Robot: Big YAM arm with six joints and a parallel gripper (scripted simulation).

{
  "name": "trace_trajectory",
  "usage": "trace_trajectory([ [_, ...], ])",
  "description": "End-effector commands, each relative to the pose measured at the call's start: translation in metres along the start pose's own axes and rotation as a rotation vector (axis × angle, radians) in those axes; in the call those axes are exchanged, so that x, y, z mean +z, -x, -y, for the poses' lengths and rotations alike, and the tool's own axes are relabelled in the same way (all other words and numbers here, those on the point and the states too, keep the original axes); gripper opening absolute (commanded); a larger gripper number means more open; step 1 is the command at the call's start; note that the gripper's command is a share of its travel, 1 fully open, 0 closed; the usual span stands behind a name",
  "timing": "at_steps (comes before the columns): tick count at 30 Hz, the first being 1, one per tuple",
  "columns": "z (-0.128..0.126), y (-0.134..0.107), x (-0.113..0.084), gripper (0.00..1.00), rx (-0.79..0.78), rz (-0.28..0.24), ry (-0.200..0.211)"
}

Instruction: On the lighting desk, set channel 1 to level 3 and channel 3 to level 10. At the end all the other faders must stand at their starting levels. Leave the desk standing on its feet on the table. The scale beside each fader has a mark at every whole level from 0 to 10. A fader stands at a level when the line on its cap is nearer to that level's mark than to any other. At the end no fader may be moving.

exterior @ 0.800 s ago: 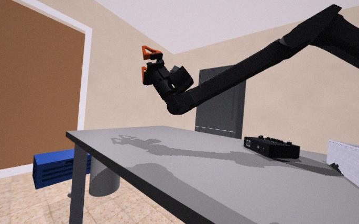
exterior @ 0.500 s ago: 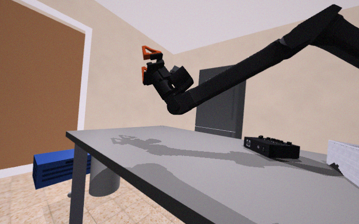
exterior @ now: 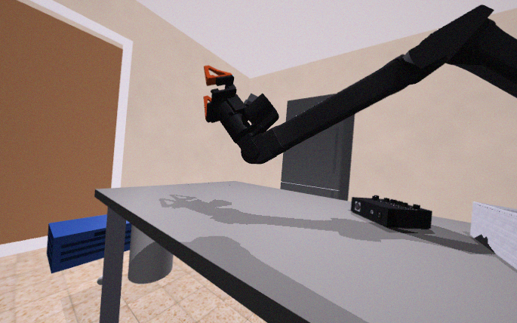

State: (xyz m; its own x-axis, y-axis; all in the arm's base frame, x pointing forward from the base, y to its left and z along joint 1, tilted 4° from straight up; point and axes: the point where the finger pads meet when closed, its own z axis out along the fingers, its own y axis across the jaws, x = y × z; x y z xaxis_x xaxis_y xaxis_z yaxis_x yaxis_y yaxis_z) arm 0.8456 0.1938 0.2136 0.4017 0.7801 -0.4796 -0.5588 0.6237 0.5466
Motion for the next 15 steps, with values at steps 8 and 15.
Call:
trace_trajectory([
  [8,0.045,0.062,0.046,1.0,-0.02,-0.116,-0.192],
  [15,0.111,0.109,0.034,1.0,-0.023,-0.268,-0.466],
])
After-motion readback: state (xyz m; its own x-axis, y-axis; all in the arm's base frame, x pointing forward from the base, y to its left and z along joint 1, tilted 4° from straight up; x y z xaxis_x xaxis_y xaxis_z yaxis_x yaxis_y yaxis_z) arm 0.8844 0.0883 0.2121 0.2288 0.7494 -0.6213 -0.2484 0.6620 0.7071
